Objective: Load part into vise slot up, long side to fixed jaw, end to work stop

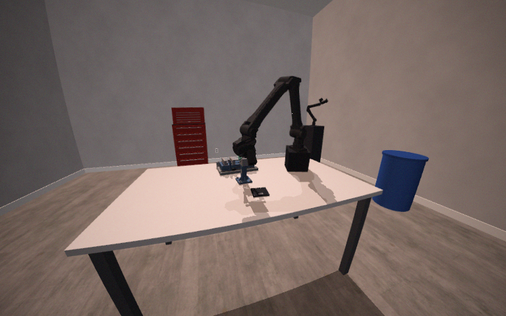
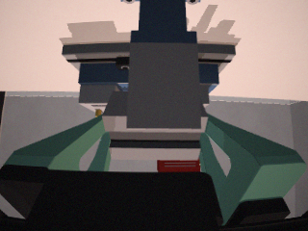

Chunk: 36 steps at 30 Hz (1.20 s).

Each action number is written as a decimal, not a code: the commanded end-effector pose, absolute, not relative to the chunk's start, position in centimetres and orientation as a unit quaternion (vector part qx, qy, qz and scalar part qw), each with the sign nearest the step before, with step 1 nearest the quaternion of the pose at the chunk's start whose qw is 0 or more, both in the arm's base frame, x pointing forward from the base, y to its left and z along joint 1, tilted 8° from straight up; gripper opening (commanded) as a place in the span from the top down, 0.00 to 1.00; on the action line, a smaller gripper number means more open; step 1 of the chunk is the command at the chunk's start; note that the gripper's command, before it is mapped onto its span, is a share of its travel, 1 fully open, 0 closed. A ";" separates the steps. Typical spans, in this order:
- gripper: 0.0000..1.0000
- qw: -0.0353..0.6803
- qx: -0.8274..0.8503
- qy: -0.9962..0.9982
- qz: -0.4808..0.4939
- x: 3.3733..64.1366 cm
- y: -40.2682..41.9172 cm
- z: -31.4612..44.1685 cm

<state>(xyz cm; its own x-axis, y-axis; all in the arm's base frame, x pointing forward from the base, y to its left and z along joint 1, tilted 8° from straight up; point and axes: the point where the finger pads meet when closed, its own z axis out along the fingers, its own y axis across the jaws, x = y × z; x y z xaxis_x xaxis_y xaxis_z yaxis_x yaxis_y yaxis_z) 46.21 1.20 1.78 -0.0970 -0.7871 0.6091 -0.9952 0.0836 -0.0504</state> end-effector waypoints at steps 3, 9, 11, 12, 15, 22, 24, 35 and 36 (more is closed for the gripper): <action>1.00 0.193 0.632 -0.707 0.252 48.5 2.5 4.1; 1.00 0.189 0.630 -0.709 0.254 48.4 2.5 4.7; 1.00 0.190 0.630 -0.709 0.254 48.3 2.5 4.7; 1.00 0.190 0.631 -0.709 0.254 48.3 2.5 4.7; 1.00 0.190 0.630 -0.709 0.254 48.3 2.5 4.7; 1.00 0.197 0.632 -0.707 0.250 47.4 2.3 4.4; 1.00 0.202 0.633 -0.705 0.247 46.7 2.1 4.1; 1.00 0.199 0.631 -0.707 0.249 47.2 1.8 5.1; 1.00 0.198 0.631 -0.707 0.250 47.3 1.8 5.2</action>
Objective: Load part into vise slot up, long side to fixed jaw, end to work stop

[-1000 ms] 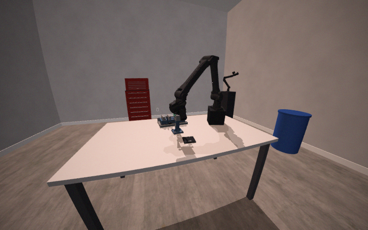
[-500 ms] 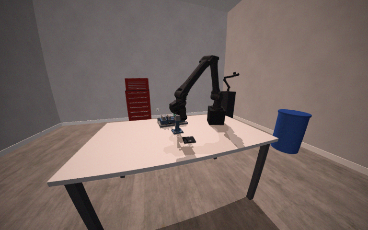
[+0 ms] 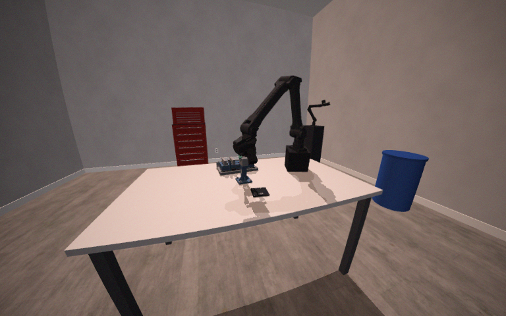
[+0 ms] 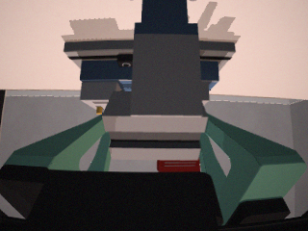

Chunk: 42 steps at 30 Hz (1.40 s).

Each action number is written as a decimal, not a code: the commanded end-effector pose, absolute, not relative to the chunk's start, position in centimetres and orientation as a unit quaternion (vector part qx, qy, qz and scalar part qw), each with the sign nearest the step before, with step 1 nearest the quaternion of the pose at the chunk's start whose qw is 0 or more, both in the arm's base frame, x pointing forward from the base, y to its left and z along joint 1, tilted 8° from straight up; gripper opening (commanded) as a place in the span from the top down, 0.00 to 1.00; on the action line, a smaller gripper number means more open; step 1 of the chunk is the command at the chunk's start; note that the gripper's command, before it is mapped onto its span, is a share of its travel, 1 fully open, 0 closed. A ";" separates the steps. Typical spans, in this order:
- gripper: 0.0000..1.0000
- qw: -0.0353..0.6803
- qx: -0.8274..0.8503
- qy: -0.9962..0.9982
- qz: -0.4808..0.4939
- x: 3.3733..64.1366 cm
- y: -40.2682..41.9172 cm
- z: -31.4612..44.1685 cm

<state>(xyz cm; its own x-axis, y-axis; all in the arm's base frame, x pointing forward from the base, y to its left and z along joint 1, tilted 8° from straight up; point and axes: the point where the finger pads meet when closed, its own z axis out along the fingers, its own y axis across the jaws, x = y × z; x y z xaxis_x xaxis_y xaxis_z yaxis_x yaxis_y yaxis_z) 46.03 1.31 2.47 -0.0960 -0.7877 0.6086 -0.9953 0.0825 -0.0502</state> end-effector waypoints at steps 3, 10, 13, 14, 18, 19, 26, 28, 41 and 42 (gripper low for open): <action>1.00 0.196 0.630 -0.708 0.251 47.6 1.8 5.6; 1.00 0.193 0.630 -0.709 0.252 47.9 1.6 6.4; 1.00 0.193 0.630 -0.709 0.252 47.9 1.5 6.5; 1.00 0.193 0.630 -0.709 0.252 47.9 1.5 6.5; 1.00 0.194 0.629 -0.710 0.251 47.9 1.3 6.8; 1.00 0.194 0.629 -0.710 0.251 47.9 1.3 6.8; 1.00 0.194 0.628 -0.711 0.251 47.8 1.1 7.2; 1.00 0.194 0.627 -0.711 0.251 47.8 1.1 7.3; 1.00 0.194 0.627 -0.712 0.251 47.8 0.9 7.5; 1.00 0.194 0.626 -0.712 0.251 47.8 0.9 7.5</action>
